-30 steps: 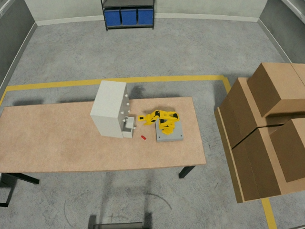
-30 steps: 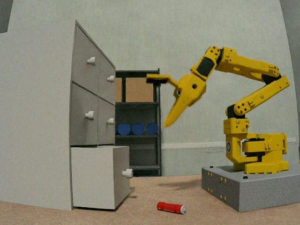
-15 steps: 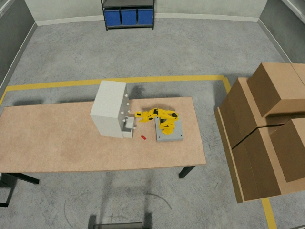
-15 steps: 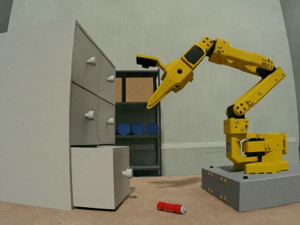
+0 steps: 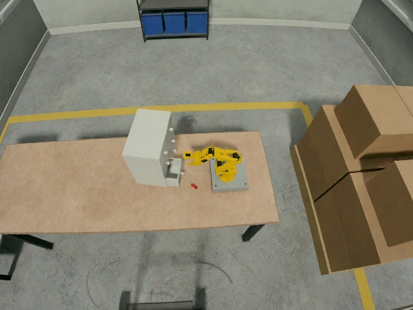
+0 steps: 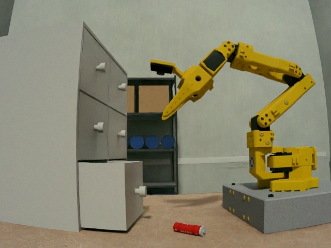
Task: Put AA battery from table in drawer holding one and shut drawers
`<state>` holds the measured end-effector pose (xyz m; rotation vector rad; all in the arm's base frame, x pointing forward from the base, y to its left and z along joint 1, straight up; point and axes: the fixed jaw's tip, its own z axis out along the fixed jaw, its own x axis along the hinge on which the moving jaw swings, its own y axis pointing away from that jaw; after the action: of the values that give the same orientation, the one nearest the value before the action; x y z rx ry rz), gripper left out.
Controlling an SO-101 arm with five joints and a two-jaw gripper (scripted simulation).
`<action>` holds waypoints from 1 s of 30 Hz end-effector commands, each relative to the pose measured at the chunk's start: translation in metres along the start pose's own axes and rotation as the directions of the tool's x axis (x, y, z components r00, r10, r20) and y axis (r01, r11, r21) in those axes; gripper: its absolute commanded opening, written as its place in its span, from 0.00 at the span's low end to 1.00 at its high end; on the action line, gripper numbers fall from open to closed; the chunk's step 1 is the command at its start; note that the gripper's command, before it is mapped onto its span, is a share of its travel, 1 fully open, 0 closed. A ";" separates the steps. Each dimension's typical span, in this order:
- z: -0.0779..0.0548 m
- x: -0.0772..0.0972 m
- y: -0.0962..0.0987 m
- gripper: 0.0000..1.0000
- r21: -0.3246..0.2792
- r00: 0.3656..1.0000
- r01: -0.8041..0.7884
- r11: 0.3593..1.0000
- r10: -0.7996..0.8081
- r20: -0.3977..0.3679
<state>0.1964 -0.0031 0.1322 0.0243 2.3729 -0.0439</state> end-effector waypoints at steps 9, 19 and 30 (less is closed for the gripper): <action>-0.001 -0.003 -0.002 0.21 0.006 1.000 -0.014 1.000 0.014 0.013; -0.001 -0.004 -0.003 0.21 0.008 1.000 -0.016 1.000 0.016 0.013; -0.001 -0.006 -0.004 0.21 0.012 1.000 -0.020 1.000 0.020 0.013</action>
<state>0.1982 -0.0046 0.1340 0.0326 2.3710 -0.0471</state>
